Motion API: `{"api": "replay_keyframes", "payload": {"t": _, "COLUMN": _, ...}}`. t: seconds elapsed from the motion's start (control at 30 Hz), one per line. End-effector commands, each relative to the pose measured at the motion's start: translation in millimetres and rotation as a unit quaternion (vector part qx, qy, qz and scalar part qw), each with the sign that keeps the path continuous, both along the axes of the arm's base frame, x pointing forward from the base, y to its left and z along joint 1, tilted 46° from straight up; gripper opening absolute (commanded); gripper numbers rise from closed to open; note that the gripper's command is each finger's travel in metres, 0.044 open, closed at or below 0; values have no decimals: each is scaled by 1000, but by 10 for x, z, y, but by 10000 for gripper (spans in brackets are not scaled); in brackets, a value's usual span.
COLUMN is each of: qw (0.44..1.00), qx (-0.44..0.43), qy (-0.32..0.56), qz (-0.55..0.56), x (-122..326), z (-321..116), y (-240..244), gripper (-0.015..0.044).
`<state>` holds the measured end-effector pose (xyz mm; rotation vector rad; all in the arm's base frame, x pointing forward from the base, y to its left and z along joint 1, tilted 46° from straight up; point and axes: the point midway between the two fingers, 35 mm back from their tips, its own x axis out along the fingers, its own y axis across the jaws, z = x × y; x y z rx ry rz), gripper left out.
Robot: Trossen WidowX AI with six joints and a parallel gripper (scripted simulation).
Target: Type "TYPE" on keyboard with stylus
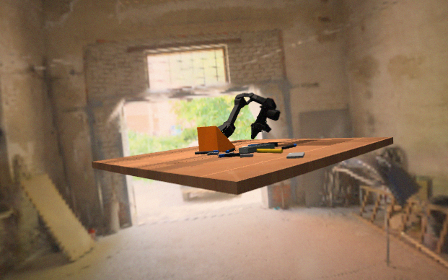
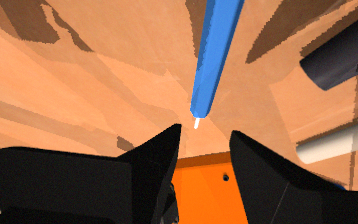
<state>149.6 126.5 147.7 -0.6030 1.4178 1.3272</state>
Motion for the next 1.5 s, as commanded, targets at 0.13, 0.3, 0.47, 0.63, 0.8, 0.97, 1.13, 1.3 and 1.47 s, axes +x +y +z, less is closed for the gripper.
{"api": "replay_keyframes", "payload": {"t": 0.13, "qw": 1000, "qx": 1, "qy": 3, "qz": -1, "x": -12, "z": -49, "y": 45, "gripper": 150}}
{"api": "replay_keyframes", "payload": {"t": 0.3, "qw": 1000, "qx": 1, "qy": 3, "qz": -1, "x": -13, "z": -68, "y": 63, "gripper": 150}}
{"api": "replay_keyframes", "payload": {"t": 0.47, "qw": 1000, "qx": 1, "qy": 3, "qz": -1, "x": -19, "z": -91, "y": 88, "gripper": 150}}
{"api": "replay_keyframes", "payload": {"t": 0.63, "qw": 1000, "qx": 1, "qy": 3, "qz": -1, "x": -24, "z": -117, "y": 114, "gripper": 150}}
{"api": "replay_keyframes", "payload": {"t": 0.8, "qw": 1000, "qx": 1, "qy": 3, "qz": -1, "x": -29, "z": -134, "y": 132, "gripper": 150}}
{"api": "replay_keyframes", "payload": {"t": 0.97, "qw": 1000, "qx": 1, "qy": 3, "qz": -1, "x": -34, "z": -158, "y": 157, "gripper": 150}}
{"api": "replay_keyframes", "payload": {"t": 1.13, "qw": 1000, "qx": 1, "qy": 3, "qz": -1, "x": -38, "z": -180, "y": 180, "gripper": 150}}
{"api": "replay_keyframes", "payload": {"t": 1.3, "qw": 1000, "qx": 1, "qy": 3, "qz": -1, "x": -42, "z": -202, "y": 202, "gripper": 150}}
{"api": "replay_keyframes", "payload": {"t": 1.47, "qw": 1000, "qx": 1, "qy": 3, "qz": -1, "x": -45, "z": -225, "y": 226, "gripper": 150}}
